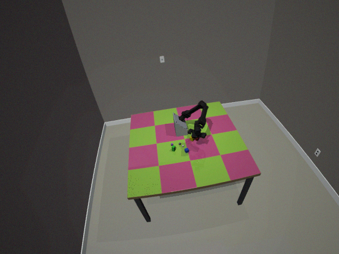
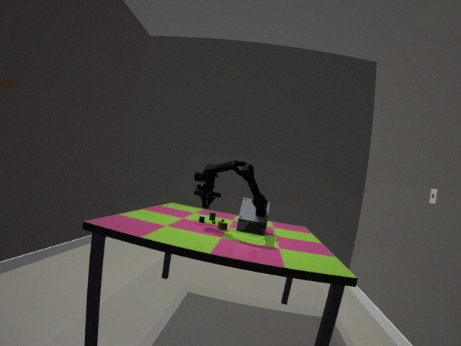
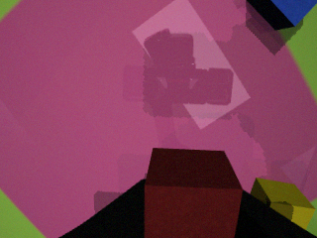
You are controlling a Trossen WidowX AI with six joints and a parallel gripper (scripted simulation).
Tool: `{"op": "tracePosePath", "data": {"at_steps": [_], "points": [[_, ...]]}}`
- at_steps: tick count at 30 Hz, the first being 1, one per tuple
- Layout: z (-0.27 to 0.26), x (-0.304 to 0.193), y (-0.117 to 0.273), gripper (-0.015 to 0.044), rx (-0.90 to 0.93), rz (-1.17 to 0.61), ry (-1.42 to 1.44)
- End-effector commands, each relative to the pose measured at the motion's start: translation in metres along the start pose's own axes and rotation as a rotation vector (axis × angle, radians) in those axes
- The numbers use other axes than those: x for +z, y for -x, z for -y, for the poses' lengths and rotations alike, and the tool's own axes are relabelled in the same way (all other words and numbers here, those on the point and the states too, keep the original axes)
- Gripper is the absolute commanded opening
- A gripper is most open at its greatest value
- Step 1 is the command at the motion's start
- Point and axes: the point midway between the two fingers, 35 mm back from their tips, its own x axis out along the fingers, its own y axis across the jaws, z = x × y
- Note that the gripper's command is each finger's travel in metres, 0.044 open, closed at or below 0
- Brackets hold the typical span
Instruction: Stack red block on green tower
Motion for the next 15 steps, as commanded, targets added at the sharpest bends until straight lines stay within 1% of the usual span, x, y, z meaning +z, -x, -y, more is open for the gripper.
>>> {"op": "tracePosePath", "data": {"at_steps": [1, 15], "points": [[0.009, 0.013, 0.003, 0.0000, -0.004, 0.010, 0.000], [0.079, 0.084, 0.008, 0.0000, -0.020, 0.026, -0.003]]}}
